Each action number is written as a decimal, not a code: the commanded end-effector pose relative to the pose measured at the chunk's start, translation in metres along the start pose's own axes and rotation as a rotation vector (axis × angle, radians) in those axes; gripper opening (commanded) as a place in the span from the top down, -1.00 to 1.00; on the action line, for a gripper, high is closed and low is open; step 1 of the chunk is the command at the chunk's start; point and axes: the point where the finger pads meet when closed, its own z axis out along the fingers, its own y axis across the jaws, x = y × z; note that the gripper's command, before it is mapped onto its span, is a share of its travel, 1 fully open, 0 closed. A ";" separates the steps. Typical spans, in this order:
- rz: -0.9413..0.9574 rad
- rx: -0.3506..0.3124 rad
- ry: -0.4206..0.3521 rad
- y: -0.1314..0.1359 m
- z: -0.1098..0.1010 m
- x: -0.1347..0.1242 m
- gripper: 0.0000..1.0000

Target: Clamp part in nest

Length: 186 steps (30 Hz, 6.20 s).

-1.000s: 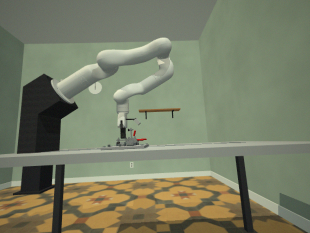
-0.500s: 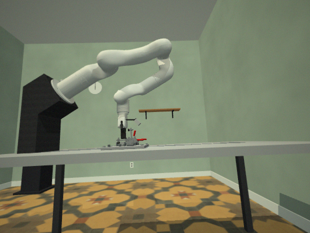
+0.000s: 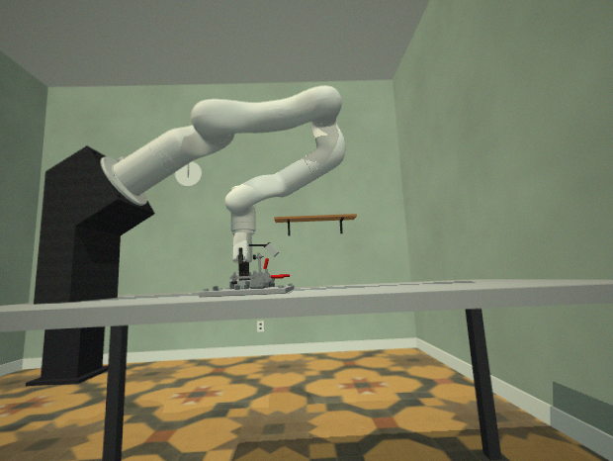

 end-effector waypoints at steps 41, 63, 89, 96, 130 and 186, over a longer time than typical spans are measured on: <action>0.000 0.000 0.000 0.000 0.007 0.000 1.00; 0.000 0.000 0.000 0.000 0.008 0.000 1.00; 0.000 0.000 0.000 0.008 0.008 0.000 1.00; 0.000 0.000 0.000 -0.005 0.008 0.000 1.00; 0.000 0.000 0.000 -0.011 -0.032 0.000 1.00; 0.000 0.000 0.000 0.007 -0.165 0.030 0.05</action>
